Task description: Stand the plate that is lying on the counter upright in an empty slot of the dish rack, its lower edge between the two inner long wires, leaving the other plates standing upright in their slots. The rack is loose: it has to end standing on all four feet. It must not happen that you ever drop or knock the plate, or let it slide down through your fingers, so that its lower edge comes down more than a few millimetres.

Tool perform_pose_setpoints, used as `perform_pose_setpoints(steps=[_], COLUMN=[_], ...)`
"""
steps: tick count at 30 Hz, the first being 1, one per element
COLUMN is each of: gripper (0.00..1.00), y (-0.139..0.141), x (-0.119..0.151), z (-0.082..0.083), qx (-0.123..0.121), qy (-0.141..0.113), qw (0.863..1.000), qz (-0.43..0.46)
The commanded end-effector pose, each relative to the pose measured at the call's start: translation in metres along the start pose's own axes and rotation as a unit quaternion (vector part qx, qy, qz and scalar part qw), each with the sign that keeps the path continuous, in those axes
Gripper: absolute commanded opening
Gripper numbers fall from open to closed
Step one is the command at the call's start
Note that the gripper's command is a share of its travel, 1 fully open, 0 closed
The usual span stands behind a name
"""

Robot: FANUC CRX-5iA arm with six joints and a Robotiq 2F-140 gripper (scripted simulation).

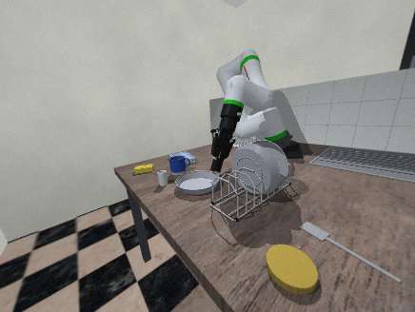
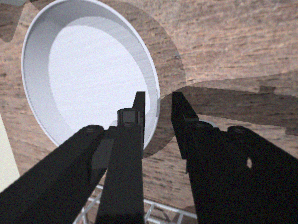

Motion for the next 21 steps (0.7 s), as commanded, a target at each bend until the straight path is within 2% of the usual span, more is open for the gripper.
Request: perform_pose_setpoints(steps=[1,21], gripper=[0.24,0.24], y=[-0.001,-0.001], x=[0.000,0.000], z=[-0.002,-0.013], qx=[-0.001,-0.001], qy=[0.000,0.000], qw=[1.000,1.000], qz=[0.000,0.000])
Point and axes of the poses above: the point where the finger pads meet when closed, its own z axis back along the fingers, its own y axis across the jaws, x = y × z, the point moved 2 cm from there along z, back along the fingers, and after that the axes turned 15 degrees about -z, right-handed, at the moved point
